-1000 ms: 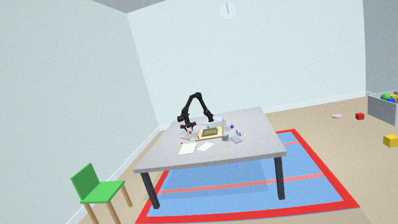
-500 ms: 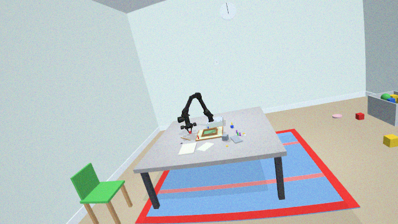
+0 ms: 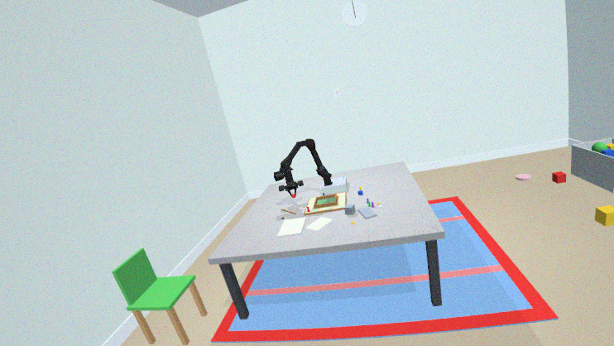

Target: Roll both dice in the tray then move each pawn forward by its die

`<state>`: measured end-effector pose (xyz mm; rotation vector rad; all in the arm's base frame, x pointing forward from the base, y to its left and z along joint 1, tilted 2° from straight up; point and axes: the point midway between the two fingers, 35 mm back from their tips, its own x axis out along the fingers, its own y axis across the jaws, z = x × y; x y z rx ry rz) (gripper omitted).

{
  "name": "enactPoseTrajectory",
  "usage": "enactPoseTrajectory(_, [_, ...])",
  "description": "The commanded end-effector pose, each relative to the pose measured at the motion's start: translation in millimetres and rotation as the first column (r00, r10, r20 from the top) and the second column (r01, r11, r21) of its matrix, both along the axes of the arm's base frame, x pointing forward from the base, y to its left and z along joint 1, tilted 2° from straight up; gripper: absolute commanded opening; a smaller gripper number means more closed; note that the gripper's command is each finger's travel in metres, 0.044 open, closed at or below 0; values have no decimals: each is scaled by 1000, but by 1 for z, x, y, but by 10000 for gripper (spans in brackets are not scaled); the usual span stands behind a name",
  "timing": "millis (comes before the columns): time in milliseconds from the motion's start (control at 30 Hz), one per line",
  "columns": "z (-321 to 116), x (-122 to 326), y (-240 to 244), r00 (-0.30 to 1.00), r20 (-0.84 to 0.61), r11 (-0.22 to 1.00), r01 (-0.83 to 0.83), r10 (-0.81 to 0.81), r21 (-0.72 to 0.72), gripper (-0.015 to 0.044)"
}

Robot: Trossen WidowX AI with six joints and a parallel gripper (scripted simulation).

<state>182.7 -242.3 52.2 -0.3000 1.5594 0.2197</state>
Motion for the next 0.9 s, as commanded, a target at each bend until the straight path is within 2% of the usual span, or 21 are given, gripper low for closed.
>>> enactPoseTrajectory(0, [29, -2, -1, 1000, 1, 1000, -3, 3, -9, 0])
enactPoseTrajectory(233, [73, -9, 5, 1000, 0, 1000, -3, 3, -9, 0])
enactPoseTrajectory(400, [74, -7, 7, 1000, 1, 1000, 0, 0, -9, 0])
enactPoseTrajectory(867, [61, 41, 58, 998, 10, 998, 63, -63, 0, 0])
